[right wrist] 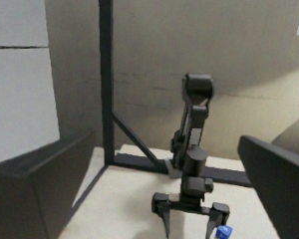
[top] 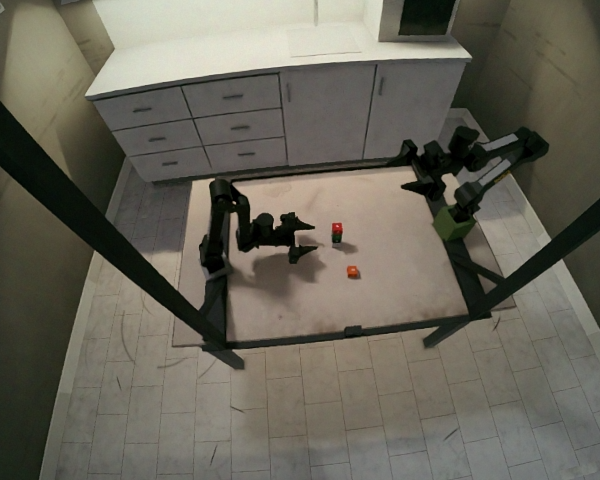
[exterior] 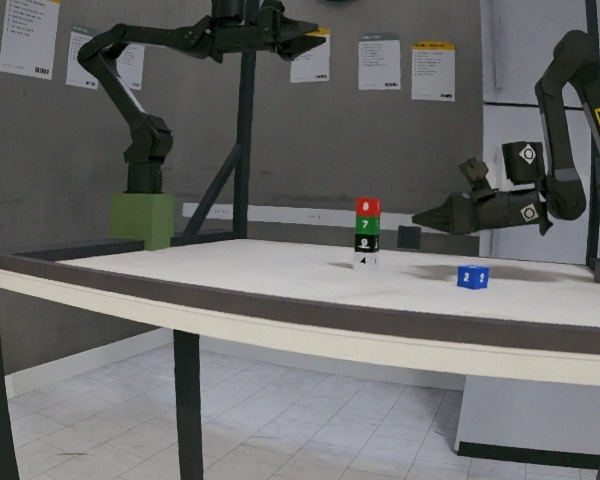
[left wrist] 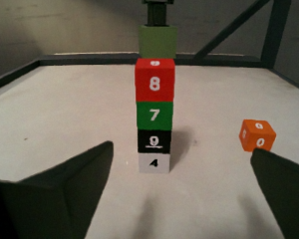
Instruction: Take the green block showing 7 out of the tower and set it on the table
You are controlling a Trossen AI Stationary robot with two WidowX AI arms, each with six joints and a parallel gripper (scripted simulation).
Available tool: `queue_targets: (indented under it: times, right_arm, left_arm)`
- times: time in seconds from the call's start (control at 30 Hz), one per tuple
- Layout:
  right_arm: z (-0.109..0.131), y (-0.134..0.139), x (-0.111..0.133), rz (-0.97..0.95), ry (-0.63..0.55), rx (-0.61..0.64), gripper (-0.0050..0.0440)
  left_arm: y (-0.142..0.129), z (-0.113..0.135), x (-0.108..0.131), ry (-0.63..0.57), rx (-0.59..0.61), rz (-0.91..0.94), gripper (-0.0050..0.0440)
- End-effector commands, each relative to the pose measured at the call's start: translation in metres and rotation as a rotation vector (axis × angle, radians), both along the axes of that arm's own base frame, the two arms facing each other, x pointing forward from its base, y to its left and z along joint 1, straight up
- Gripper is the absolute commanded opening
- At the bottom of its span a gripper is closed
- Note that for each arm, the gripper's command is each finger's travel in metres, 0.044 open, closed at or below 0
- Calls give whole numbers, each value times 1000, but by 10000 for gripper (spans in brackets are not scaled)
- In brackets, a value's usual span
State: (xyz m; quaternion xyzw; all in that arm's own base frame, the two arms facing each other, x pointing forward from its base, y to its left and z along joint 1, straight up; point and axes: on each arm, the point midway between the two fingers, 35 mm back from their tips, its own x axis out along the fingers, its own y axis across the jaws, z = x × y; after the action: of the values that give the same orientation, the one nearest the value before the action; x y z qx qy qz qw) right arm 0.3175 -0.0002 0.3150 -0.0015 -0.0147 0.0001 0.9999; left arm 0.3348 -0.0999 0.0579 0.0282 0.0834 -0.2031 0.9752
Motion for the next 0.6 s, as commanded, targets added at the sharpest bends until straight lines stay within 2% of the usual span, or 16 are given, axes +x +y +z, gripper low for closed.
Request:
queue_targets:
  times: [0.0, 0.3, 0.37, 0.43, 0.57]
  right_arm:
    - [8, 0, -2, 0, -21, 3, 400]
    - [8, 0, -2, 0, -21, 3, 400]
    - [8, 0, -2, 0, -21, 3, 400]
    - [8, 0, -2, 0, -21, 3, 400]
    - [8, 0, -2, 0, -21, 3, 400]
  left_arm:
    - [0, 4, 1, -15, -1, 1, 400]
    - [-3, 7, 6, -5, -27, -6, 400]
    - [-6, 5, 11, 61, -81, -10, 400]
    - [-10, 18, 21, 95, -172, -18, 400]
    - [-14, 20, 25, 167, -232, -21, 400]
